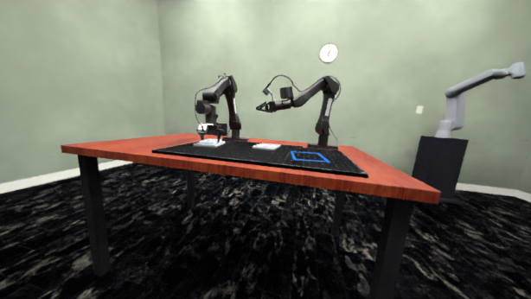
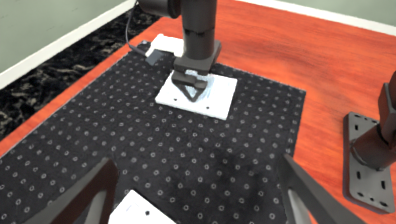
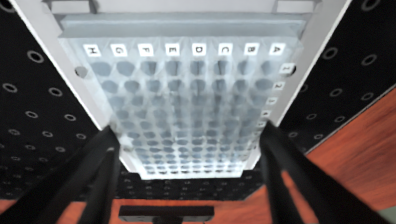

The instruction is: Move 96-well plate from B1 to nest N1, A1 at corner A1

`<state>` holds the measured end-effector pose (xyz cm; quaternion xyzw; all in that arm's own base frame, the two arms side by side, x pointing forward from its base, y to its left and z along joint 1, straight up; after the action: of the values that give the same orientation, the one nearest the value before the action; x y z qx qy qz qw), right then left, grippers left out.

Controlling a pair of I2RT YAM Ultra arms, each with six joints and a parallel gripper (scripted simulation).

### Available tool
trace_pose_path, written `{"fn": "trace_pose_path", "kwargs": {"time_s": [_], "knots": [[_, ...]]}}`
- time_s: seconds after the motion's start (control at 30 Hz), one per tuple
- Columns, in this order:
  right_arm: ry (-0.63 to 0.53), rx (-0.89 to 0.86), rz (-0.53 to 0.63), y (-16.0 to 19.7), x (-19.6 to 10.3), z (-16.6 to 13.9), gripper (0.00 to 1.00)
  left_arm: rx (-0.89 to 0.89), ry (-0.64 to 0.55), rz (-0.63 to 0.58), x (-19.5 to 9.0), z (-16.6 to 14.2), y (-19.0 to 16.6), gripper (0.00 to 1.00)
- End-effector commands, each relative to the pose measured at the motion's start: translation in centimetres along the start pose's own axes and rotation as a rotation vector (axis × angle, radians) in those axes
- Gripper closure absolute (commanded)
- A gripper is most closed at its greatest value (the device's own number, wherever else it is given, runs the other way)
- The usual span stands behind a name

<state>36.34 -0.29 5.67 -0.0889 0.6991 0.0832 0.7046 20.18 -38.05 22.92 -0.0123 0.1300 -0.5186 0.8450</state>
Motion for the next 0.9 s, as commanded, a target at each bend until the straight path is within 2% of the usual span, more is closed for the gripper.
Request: {"fn": "trace_pose_path", "kwargs": {"time_s": [0.0,0.33,0.87], "knots": [[-0.015,-0.003,0.000,0.0,-0.7,0.4,0.00,0.000,-0.022,-0.002,0.0,0.7,-0.2,0.00],[-0.066,-0.003,-0.012,0.1,-2.5,1.2,0.00,0.000,-0.022,-0.002,0.0,0.7,-0.2,0.00],[-0.061,-0.005,-0.011,0.5,-6.4,0.9,0.00,0.000,-0.022,-0.002,0.0,0.7,-0.2,0.00]]}}
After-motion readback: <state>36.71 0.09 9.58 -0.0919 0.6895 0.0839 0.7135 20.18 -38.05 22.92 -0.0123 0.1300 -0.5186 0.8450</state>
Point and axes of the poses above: on each arm, the point where the finger pads meet when closed, its own x axis out along the fingers, its own y axis across the jaws, z = x × y, the point moved 3 cm from there along -x, back along the fingers, and after that the axes turned 5 degrees about -x, right-handed, at the moved point
